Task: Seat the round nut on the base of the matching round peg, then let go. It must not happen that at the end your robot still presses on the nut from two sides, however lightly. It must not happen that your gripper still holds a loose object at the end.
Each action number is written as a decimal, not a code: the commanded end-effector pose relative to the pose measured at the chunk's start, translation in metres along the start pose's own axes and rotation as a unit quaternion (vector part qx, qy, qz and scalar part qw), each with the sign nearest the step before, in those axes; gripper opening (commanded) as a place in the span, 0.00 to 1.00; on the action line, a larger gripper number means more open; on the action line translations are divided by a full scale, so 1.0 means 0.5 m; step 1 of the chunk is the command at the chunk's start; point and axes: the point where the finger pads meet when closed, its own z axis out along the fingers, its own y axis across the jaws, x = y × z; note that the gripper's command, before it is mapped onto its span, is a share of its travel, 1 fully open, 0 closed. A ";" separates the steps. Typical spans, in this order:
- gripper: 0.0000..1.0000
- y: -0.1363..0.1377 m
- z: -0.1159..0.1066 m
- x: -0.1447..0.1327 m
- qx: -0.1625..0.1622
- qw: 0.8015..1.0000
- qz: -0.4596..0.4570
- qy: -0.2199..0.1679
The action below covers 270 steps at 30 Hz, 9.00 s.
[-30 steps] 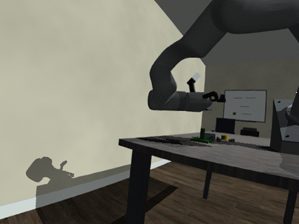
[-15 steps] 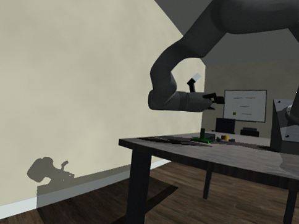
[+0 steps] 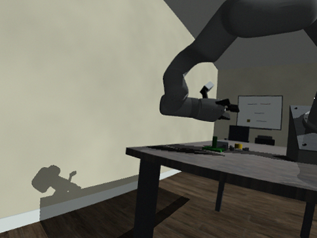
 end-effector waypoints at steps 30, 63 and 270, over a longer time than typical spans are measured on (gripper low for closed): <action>0.60 -0.136 0.131 -0.058 0.091 0.873 -0.389 -0.279; 0.60 -0.321 0.262 -0.025 0.506 0.568 -0.534 -0.369; 0.00 -0.170 -0.047 -0.072 0.679 0.497 -0.492 -0.224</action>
